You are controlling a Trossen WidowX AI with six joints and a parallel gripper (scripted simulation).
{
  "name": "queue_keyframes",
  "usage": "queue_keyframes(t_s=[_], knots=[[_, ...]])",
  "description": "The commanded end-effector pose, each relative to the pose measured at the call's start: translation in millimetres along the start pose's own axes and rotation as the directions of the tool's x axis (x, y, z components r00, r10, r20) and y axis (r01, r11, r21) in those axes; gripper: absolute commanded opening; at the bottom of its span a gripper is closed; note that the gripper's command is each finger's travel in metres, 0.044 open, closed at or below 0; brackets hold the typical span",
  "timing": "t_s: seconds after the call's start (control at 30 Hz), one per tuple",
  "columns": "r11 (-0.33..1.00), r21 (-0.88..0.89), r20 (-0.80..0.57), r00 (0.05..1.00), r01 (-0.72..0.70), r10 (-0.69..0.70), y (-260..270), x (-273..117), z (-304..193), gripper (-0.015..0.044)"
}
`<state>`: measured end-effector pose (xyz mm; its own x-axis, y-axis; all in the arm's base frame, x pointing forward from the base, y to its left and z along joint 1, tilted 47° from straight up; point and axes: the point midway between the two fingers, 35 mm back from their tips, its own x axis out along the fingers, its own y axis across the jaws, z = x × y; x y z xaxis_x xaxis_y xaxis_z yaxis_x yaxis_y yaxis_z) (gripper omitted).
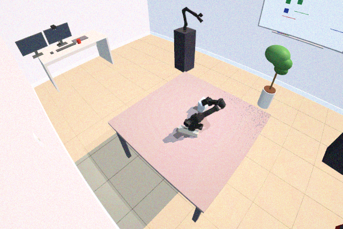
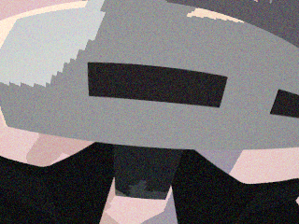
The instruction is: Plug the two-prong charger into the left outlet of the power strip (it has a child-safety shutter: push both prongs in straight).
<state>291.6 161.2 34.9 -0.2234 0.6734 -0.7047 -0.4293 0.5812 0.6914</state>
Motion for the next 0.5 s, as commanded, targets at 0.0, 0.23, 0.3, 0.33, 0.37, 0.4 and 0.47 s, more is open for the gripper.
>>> queue_keyframes(t_s=[0.0, 0.23, 0.3, 0.33, 0.37, 0.4, 0.47], knots=[[1.0, -0.018, 0.022, 1.0, -0.001, 0.002, 1.4, -1.8, 7.6, 0.0], [1.0, -0.018, 0.022, 1.0, -0.002, 0.002, 1.4, -0.9, 7.8, 0.0], [1.0, -0.018, 0.022, 1.0, -0.002, 0.002, 1.4, -0.7, 7.8, 0.0], [1.0, -0.018, 0.022, 1.0, -0.002, 0.002, 1.4, -0.6, 7.9, 0.0], [1.0, -0.018, 0.022, 1.0, -0.002, 0.002, 1.4, -0.4, 7.9, 0.0], [1.0, -0.018, 0.022, 1.0, -0.002, 0.002, 1.4, -0.3, 7.9, 0.0], [1.0, -0.018, 0.022, 1.0, -0.002, 0.002, 1.3, 0.0, 7.9, 0.0]])
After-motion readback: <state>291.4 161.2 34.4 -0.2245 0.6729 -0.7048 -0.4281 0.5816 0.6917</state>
